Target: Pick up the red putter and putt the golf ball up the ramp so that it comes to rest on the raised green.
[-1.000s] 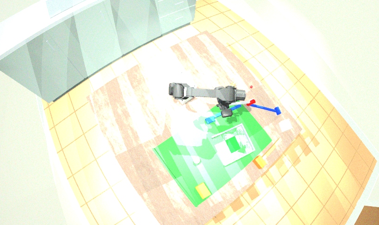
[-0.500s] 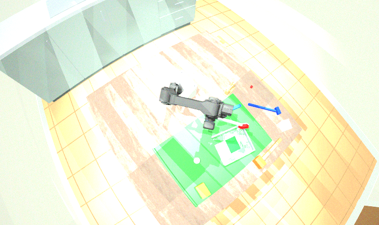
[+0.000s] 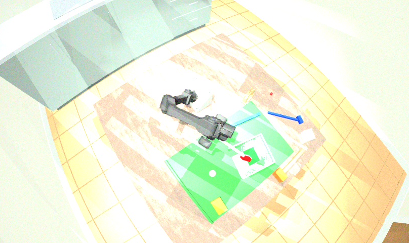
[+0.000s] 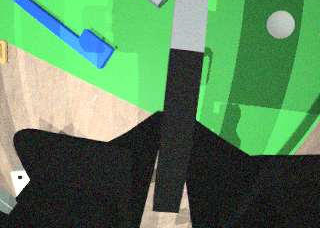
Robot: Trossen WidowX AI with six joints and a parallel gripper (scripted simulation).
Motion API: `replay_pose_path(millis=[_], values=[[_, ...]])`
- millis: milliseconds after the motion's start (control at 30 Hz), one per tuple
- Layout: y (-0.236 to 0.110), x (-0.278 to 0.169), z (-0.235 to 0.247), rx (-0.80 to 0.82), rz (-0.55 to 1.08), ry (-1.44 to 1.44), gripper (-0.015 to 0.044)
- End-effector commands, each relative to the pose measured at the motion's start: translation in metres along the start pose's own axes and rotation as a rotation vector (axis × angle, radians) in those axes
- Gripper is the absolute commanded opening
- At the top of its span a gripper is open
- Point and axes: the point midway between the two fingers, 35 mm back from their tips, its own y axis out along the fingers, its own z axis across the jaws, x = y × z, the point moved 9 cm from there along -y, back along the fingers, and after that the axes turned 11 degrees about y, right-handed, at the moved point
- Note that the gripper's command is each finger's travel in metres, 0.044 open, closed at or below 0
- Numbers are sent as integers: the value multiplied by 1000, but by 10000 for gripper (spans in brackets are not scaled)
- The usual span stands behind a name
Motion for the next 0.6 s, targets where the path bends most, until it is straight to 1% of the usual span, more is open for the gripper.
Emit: replay_pose_path(millis=[0,400,567], values=[[0,-13,-23,-13,-8,110,0],[7,-58,-85,-59,-9,442,0],[8,-73,-100,-77,-9,538,0]])
